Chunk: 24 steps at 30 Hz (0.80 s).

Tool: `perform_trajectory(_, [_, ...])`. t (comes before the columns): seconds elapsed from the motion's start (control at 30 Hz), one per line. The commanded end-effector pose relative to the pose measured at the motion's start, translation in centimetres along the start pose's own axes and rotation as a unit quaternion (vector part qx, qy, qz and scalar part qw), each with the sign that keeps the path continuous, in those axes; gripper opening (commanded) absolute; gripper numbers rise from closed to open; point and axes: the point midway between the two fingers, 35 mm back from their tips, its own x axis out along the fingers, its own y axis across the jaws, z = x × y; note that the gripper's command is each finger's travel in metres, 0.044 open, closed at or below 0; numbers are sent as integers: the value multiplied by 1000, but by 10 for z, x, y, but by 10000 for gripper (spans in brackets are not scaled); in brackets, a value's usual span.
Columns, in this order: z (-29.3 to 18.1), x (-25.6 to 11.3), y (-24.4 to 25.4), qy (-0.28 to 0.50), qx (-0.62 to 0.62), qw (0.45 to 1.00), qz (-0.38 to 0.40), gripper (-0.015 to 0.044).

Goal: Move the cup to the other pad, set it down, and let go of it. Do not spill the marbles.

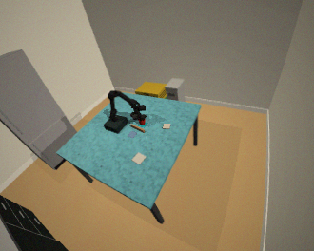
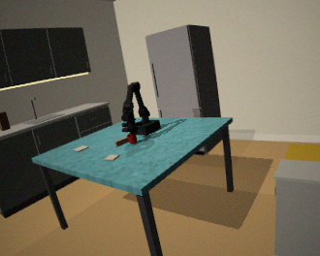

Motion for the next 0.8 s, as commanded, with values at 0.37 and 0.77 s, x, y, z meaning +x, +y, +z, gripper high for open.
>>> perform_trajectory(0.37, [0,-6,1,0,0,1000,0,128])
perform_trajectory(0.77, [0,-29,0,-1,1,1000,-1,128])
